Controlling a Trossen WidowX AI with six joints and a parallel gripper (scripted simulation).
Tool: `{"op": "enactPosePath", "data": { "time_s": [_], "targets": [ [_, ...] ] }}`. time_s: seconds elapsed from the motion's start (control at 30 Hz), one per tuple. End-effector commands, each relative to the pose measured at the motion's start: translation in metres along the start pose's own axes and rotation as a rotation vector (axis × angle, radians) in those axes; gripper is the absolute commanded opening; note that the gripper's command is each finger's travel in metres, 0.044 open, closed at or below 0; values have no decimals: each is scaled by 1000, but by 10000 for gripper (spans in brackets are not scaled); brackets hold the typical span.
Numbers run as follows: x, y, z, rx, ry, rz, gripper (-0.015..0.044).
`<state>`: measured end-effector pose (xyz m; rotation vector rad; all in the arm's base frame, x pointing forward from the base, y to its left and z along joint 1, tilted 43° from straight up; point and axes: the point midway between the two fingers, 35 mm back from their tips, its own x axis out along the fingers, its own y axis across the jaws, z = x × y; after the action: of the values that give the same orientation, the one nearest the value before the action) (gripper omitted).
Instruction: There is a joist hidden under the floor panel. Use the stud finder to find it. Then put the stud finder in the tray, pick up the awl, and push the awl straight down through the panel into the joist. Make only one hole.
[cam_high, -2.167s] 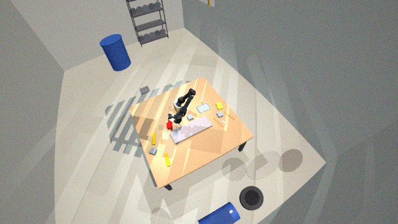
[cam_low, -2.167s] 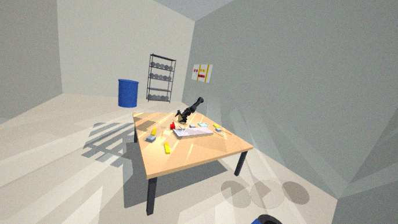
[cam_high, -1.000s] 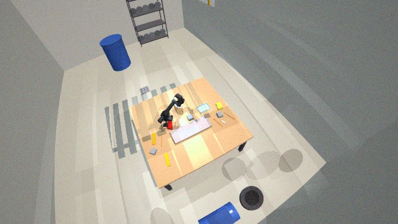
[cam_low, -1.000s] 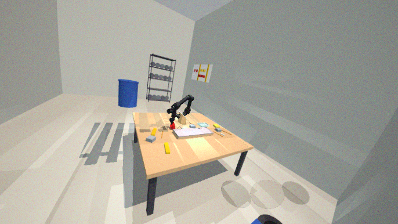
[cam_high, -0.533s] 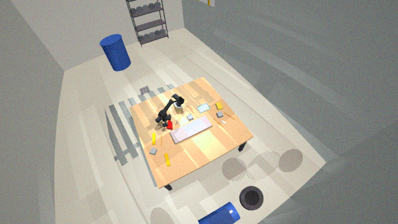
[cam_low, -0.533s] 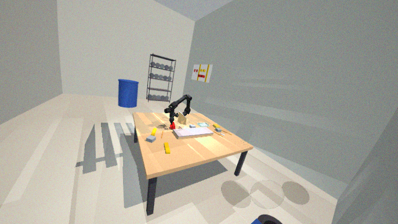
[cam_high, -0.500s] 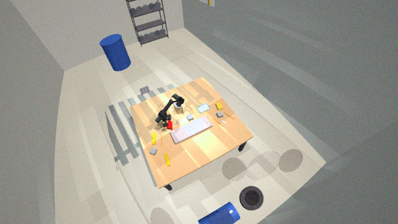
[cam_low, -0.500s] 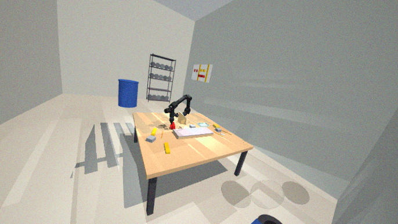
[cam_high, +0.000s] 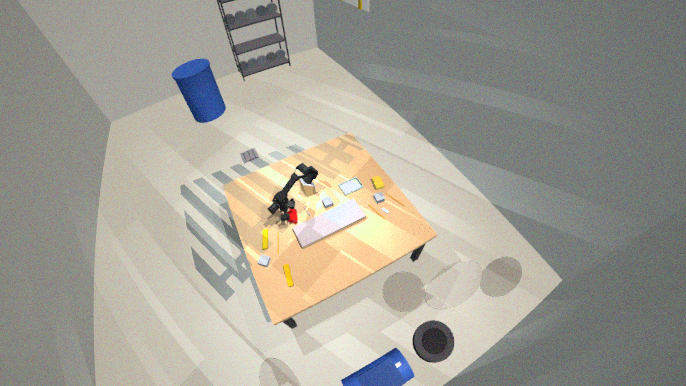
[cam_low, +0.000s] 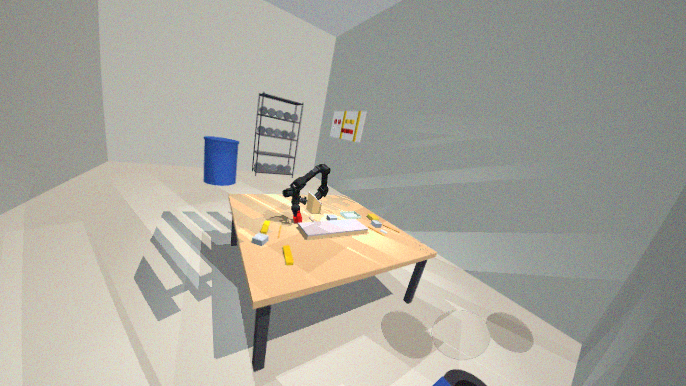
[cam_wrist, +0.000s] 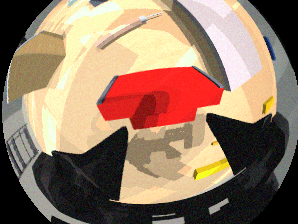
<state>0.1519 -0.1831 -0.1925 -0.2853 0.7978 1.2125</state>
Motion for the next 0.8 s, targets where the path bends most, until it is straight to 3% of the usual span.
{"op": "enactPosePath", "data": {
  "time_s": [0.0, 0.57, 0.77],
  "targets": [
    [8, 2, 1, 7, -8, 1, 440],
    [33, 3, 0, 6, -9, 1, 440],
    [33, 3, 0, 6, -9, 1, 400]
  ]
}}
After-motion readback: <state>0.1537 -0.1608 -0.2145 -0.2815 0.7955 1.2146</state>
